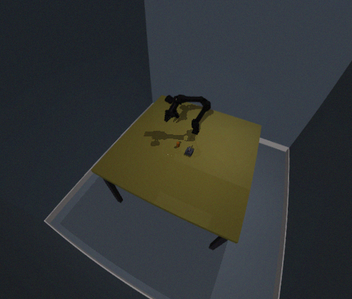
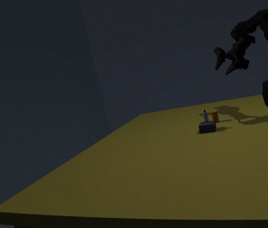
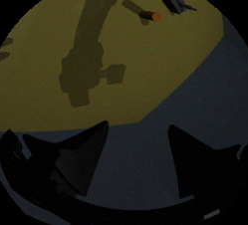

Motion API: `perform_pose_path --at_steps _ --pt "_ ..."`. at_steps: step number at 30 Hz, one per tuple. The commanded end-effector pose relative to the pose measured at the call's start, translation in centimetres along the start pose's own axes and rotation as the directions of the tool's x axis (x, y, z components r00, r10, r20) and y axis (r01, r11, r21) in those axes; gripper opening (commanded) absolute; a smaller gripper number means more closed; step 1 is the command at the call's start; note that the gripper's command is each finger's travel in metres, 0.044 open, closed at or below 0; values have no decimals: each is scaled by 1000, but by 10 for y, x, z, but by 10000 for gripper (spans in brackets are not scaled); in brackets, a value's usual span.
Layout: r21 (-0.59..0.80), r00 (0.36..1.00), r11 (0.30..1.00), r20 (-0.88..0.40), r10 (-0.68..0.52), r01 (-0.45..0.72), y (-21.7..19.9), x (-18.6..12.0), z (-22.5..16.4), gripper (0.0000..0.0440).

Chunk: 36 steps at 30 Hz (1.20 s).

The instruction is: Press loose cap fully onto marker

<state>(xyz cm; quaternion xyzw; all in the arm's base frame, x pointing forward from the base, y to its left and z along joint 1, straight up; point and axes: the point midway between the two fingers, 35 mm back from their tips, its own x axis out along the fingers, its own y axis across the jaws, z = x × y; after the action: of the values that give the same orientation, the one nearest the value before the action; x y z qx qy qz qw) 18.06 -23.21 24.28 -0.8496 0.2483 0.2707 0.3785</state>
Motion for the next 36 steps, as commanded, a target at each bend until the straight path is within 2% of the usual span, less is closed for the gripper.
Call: perform_pose_path --at_steps 1,17,36 --pt "5 999 1000 40 15 -16 2 6 2 312" --pt "14 977 997 199 71 -75 7 33 15 311" --pt "-25 921 988 360 152 -153 10 60 30 310"
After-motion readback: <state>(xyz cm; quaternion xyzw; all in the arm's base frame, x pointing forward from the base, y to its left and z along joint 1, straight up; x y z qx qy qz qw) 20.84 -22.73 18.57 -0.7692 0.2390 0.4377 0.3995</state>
